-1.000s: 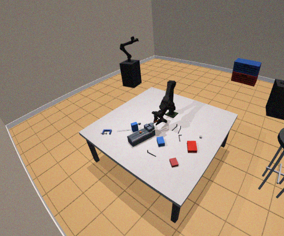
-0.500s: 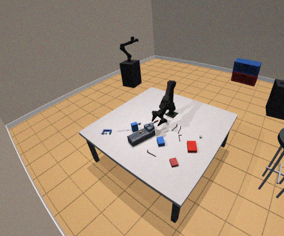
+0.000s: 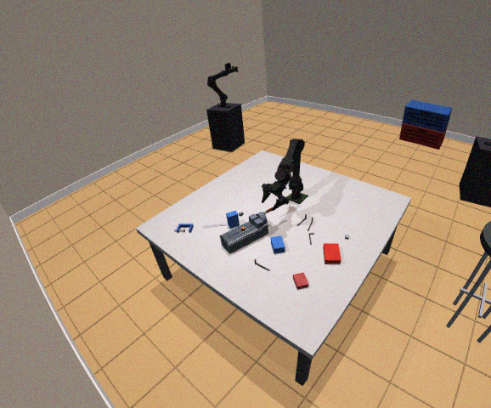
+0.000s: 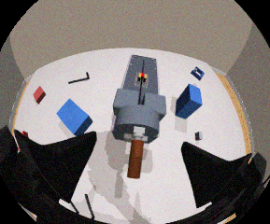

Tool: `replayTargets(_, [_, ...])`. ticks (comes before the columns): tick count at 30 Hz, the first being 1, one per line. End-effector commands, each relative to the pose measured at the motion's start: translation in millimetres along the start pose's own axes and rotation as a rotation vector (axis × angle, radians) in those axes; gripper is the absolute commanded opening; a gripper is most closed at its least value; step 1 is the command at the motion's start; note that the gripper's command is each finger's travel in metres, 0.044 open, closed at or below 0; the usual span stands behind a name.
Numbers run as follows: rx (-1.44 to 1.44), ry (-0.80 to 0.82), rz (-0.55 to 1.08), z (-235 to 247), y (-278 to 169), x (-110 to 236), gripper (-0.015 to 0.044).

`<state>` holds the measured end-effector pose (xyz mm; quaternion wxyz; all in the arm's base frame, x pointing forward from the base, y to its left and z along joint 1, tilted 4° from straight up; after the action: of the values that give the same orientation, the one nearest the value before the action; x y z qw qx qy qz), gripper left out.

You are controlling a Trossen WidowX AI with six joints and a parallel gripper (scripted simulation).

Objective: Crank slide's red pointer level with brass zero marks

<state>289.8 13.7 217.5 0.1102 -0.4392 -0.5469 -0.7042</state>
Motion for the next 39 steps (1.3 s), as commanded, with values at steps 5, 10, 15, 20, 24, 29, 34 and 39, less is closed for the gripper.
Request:
replayTargets(5, [-0.008,0.007,-0.012,2.3,24.6,24.0,0.044])
replayTargets(10, [-0.001,0.023,0.027,2.0,46.2,12.9,0.044])
replayTargets(15, [0.006,0.047,0.067,-1.0,70.7,-1.5,0.044])
replayTargets(20, [0.016,0.078,0.103,-6.2,94.0,-16.9,0.044])
replayTargets(24, [0.022,0.105,0.128,-12.7,112.0,-30.1,0.044])
replayTargets(29, [0.027,0.137,0.15,-22.1,130.4,-45.1,0.044])
replayTargets(34, [0.027,0.139,0.151,-23.1,122.4,-56.4,0.044])
replayTargets(39, [0.028,0.139,0.151,-25.0,103.4,-76.6,0.044])
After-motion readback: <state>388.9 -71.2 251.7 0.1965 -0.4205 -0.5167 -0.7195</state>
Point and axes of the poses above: the point midway between the two fingers, 35 mm back from their tips, its own x axis back along the fingers, its own z axis across the jaws, y = z × x, the point moved 8 cm from there along x, back along the fingers, and after that the axes turned 7 degrees about -x, right-handed, at the moved point
